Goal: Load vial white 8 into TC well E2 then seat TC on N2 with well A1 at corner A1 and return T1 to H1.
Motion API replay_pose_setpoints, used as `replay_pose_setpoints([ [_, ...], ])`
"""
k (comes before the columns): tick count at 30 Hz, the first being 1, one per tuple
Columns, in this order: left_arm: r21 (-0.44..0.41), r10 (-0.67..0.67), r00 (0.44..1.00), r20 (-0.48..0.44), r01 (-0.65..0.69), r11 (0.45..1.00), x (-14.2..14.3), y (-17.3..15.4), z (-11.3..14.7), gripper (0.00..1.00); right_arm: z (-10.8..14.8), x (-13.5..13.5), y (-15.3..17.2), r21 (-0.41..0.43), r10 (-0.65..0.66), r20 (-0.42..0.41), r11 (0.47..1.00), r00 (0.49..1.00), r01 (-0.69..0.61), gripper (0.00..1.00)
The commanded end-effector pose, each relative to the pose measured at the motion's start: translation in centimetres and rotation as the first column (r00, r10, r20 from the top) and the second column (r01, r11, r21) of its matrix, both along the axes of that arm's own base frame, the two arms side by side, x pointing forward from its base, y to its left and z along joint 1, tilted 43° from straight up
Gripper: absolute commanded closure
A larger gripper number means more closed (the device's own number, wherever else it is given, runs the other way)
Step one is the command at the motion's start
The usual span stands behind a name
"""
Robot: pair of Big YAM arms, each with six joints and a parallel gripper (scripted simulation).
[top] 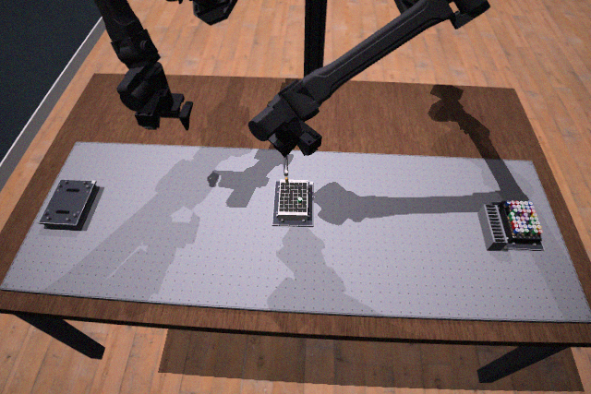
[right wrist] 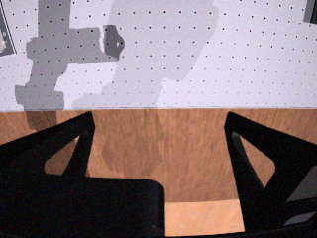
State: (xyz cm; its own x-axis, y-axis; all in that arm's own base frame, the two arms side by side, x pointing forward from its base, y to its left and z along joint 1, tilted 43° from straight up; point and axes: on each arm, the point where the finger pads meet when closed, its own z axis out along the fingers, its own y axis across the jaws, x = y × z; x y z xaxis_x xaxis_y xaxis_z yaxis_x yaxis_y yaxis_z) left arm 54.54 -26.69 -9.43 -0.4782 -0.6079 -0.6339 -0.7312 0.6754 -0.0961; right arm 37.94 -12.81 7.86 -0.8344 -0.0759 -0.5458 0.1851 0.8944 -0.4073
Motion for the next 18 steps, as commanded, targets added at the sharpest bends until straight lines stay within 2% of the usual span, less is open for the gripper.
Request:
replay_pose_setpoints([
  [1,0.009,0.020,1.000,-0.008,-0.020,1.000,1.12,1.35,-1.15,0.91,0.52,0.38,0.14,-0.008,0.014,0.009,1.000,1.000,-0.014,0.00],
  [4,-0.004,0.005,1.000,-0.008,-0.005,1.000,0.91,0.49,-1.29,0.91,0.52,0.38,0.14,-0.008,0.014,0.009,1.000,1.000,-0.014,0.00],
  [8,0.004,0.019,1.000,-0.009,-0.019,1.000,1.20,1.37,-1.51,0.91,0.52,0.38,0.14,-0.008,0.014,0.009,1.000,1.000,-0.014,0.00],
  [18,0.005,0.014,1.000,-0.004,-0.014,1.000,1.21,1.15,-1.48,0.91,0.52,0.38,0.14,-0.008,0.014,0.009,1.000,1.000,-0.014,0.00],
])
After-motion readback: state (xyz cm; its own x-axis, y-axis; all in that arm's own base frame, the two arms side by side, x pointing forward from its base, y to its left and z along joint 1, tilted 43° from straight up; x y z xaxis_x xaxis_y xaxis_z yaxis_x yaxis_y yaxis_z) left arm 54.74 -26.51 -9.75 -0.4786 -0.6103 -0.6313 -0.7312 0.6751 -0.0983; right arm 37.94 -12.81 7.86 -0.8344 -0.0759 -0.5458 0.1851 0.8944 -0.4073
